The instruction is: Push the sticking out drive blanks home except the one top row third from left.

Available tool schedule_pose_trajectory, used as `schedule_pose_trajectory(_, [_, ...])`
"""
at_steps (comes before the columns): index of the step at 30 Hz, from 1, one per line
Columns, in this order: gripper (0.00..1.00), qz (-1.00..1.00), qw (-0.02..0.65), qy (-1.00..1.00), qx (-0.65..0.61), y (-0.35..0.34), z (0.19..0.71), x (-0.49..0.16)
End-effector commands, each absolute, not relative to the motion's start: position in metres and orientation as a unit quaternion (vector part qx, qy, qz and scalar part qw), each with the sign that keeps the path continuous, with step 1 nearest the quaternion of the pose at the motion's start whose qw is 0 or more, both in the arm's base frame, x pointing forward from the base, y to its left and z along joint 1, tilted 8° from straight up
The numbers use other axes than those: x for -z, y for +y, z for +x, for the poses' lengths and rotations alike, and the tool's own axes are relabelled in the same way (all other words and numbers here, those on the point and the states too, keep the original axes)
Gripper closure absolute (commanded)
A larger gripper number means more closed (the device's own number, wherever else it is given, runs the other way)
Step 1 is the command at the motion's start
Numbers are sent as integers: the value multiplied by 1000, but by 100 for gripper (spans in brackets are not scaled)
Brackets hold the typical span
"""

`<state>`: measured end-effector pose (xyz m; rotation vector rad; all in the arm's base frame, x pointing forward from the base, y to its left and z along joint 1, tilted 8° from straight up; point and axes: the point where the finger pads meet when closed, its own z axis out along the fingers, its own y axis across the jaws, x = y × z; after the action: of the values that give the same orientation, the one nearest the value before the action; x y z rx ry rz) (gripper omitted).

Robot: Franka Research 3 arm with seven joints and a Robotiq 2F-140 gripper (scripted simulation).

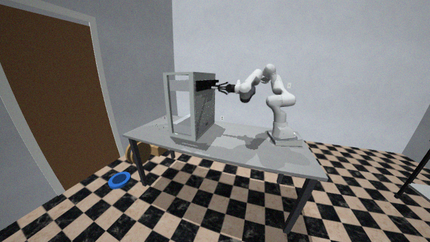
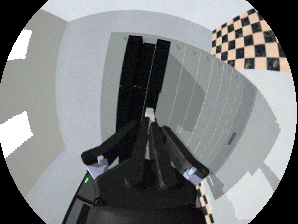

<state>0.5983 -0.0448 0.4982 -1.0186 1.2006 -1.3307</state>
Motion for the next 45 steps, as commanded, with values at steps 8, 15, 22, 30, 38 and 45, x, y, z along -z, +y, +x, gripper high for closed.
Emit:
schedule_pose_trajectory(8, [100,-430,516,495,550,-38,602,-498])
schedule_pose_trajectory(15, [100,-430,516,495,550,-37,605,-498])
schedule_pose_trajectory(22, [100,-430,516,495,550,-37,605,-498])
schedule_pose_trajectory(30, [100,-430,516,495,550,-37,607,-499])
schedule_pose_trajectory(38, [100,-430,516,495,550,-37,608,-499])
schedule_pose_trajectory(45, [100,-430,516,495,550,-38,610,-499])
